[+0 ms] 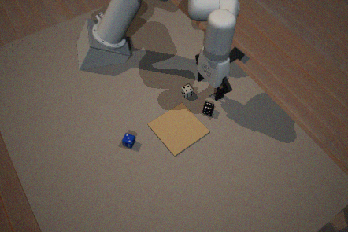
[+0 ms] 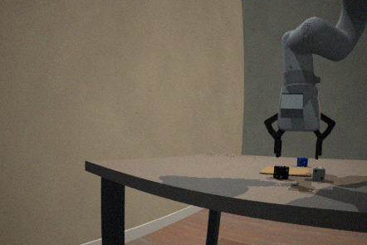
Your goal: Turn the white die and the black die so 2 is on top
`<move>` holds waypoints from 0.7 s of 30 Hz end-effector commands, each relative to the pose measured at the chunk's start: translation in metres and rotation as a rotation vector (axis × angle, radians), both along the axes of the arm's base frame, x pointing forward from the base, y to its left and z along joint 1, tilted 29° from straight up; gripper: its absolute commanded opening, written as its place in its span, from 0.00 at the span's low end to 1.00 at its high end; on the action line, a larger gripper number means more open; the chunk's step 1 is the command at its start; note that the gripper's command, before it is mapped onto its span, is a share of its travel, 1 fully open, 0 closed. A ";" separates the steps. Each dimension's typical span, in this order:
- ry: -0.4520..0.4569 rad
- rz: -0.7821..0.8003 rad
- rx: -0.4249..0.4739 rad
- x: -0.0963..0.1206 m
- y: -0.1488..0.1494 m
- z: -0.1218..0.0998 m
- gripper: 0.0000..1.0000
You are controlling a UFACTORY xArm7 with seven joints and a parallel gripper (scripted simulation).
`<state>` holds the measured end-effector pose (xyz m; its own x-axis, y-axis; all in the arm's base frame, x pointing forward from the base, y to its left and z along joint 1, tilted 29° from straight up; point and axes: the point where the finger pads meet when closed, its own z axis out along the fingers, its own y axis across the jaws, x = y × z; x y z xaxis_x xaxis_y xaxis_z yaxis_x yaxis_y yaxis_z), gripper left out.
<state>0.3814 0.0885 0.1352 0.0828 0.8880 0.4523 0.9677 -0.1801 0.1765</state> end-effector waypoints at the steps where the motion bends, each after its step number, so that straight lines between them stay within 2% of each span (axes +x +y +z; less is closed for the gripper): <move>1: 0.009 0.002 -0.003 0.023 0.000 0.001 1.00; 6: 0.009 0.002 -0.003 0.037 0.000 0.005 1.00; 21: 0.009 0.002 -0.003 0.038 0.000 0.005 1.00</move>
